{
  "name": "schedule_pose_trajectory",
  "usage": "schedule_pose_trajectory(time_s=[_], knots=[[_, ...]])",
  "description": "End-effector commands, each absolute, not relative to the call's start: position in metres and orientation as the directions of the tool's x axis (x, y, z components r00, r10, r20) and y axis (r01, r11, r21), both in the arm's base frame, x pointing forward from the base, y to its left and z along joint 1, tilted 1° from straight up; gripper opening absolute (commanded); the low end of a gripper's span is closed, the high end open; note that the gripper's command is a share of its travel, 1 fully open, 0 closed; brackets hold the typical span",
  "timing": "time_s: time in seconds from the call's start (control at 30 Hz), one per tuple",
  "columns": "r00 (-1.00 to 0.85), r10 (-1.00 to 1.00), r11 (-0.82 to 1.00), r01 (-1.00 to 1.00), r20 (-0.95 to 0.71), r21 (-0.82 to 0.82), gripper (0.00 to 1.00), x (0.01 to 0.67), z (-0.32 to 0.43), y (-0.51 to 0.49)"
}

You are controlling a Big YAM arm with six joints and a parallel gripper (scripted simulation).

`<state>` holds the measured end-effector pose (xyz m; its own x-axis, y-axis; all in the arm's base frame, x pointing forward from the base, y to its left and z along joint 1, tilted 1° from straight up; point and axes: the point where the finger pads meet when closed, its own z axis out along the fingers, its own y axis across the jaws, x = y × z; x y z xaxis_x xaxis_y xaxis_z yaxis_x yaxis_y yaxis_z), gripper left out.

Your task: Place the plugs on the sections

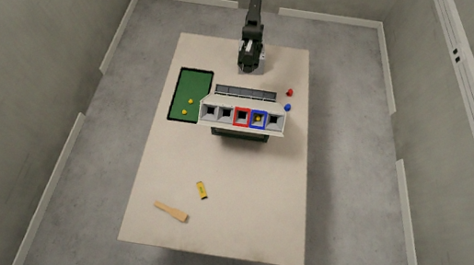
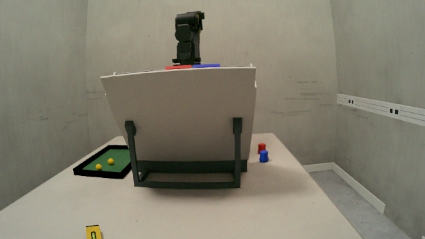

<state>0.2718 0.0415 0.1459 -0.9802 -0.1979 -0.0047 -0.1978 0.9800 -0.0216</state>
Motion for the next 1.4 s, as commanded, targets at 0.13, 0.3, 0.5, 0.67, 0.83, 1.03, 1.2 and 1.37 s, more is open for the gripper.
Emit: schedule_pose_trajectory(time_s=[0.13,0.3,0.5,0.67,0.83,1.03,1.2,1.37], knots=[[-0.98,-0.198,0.98,-0.198,-0.019,-0.021,0.59,0.2756,0.1494,0.0423],[-0.98,-0.198,0.98,-0.198,-0.019,-0.021,0.59,0.2756,0.1494,0.0423],[-0.98,-0.198,0.98,-0.198,-0.019,-0.021,0.59,0.2756,0.1494,0.0423],[-0.98,-0.199,0.98,-0.198,-0.019,-0.021,0.8,0.2756,0.1494,0.0423],[-0.98,-0.199,0.98,-0.198,-0.019,-0.021,0.8,0.2756,0.1494,0.0423],[-0.98,-0.199,0.98,-0.198,-0.019,-0.021,0.8,0.2756,0.1494,0.0423],[-0.98,-0.199,0.98,-0.198,-0.019,-0.021,0.8,0.2756,0.1494,0.0423],[-0.98,-0.199,0.98,-0.198,-0.019,-0.021,0.8,0.2756,0.1494,0.0423]])
